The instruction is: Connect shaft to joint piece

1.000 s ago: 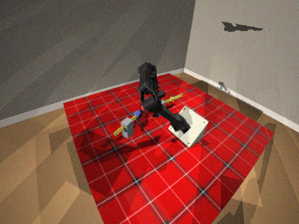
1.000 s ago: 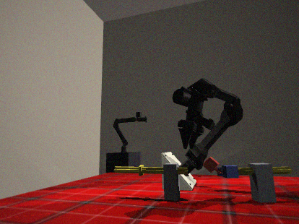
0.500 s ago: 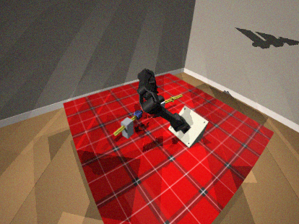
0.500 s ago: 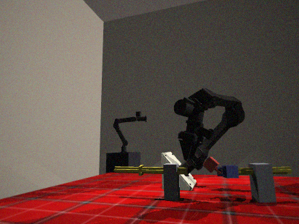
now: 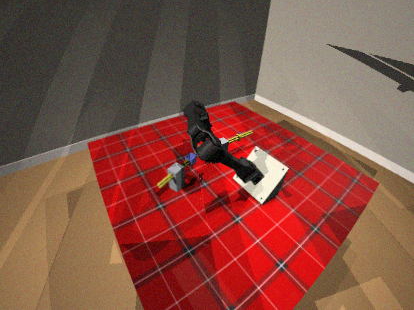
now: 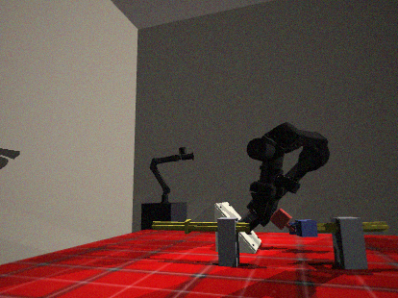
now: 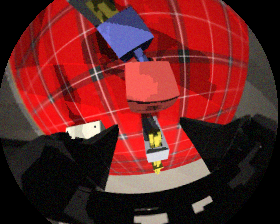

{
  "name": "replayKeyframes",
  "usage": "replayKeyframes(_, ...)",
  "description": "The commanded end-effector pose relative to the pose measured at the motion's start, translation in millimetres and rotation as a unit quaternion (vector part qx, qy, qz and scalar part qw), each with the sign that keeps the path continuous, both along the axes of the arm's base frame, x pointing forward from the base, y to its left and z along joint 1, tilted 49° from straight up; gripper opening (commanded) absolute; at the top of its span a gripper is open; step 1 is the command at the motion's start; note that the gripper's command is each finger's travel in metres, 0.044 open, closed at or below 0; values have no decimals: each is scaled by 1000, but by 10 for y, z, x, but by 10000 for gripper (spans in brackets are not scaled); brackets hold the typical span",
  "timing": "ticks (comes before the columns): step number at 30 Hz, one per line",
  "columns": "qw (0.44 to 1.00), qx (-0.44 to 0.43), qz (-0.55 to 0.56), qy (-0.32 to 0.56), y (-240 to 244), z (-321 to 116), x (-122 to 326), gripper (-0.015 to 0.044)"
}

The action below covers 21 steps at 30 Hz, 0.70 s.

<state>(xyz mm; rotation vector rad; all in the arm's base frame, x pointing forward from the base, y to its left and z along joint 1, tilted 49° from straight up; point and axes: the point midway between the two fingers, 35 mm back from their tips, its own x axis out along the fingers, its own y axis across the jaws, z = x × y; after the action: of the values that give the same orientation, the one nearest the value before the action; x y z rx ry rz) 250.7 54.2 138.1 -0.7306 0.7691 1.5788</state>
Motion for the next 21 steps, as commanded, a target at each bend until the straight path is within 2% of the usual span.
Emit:
replayKeyframes(1, 1000, 3, -1, -1, 184, 200, -15, 440)
replayKeyframes(7, 1000, 3, 0, -1, 244, 263, -27, 440)
replayKeyframes(21, 1000, 3, 0, -1, 373, 90, -48, 440)
